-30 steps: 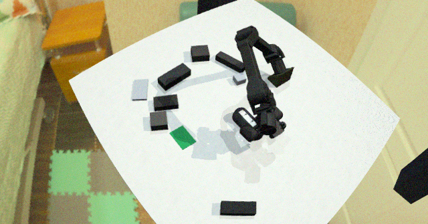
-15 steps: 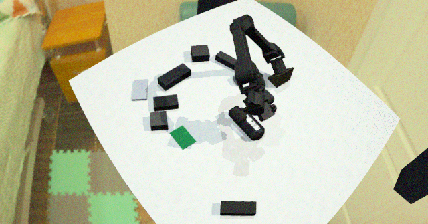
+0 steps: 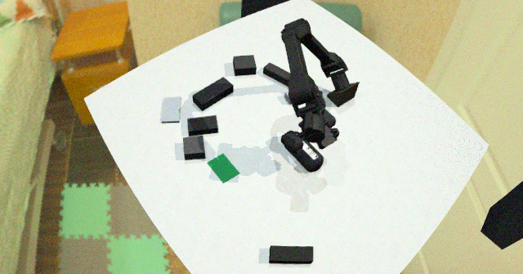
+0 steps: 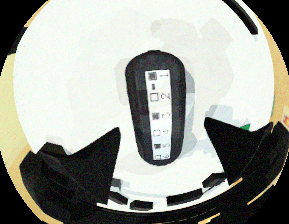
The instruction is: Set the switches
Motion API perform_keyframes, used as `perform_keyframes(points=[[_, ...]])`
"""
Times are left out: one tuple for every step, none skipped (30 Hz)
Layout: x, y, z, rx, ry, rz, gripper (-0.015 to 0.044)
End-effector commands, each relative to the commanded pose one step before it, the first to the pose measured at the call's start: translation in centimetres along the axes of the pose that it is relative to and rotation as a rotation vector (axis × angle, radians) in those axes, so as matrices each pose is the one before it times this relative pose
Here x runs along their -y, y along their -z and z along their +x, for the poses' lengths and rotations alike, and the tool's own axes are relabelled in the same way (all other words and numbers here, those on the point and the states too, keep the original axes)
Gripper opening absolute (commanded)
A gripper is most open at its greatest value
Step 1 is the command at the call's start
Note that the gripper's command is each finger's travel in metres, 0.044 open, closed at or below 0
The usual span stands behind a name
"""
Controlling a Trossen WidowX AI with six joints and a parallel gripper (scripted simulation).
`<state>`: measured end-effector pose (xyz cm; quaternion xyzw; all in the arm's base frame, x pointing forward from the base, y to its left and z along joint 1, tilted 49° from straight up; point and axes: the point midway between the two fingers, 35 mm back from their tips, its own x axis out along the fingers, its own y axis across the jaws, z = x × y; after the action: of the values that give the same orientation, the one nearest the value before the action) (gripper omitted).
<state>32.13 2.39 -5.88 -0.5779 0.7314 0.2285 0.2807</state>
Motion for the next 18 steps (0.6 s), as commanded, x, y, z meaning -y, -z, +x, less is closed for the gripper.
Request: perform_keyframes(points=[[-0.09,0.1,0.049,-0.00554,-0.00093,-0.0087,0.044],[0.0,0.0,0.0,0.0,0.0,0.0,0.044],[0.0,0.0,0.0,0.0,0.0,0.0,0.0414],[0.056,-0.085,-0.084,0.00503,0.00509,0.0229,0.0387],[-0.08,0.036,-0.116,-0.0007,0.01299,0.0431,0.0361],[-0.132,0.068,-0.193,0.00014,0.02163,0.0719,0.0335],[-0.157,0.101,-0.237,0.00239,0.02643,0.0886,0.0309],[-0.146,0.12,-0.238,0.0048,0.02603,0.0889,0.0282],[-0.134,0.139,-0.239,0.00716,0.02539,0.0891,0.0256],[-0.119,0.156,-0.24,0.00944,0.02454,0.0893,0.023],[-0.103,0.171,-0.24,0.01162,0.02348,0.0895,0.0204],[-0.084,0.185,-0.24,0.01368,0.02223,0.0896,0.0177],[-0.064,0.197,-0.241,0.01561,0.0208,0.0898,0.0151],[-0.043,0.206,-0.241,0.01738,0.01918,0.0899,0.0125],[-0.02,0.214,-0.241,0.01901,0.01745,0.0902,0.0099],[0.004,0.219,-0.241,0.02045,0.01556,0.0904,0.0072],[0.028,0.221,-0.24,0.02171,0.01356,0.0906,0.0046],[0.053,0.221,-0.24,0.02276,0.01145,0.0908,0.002]])
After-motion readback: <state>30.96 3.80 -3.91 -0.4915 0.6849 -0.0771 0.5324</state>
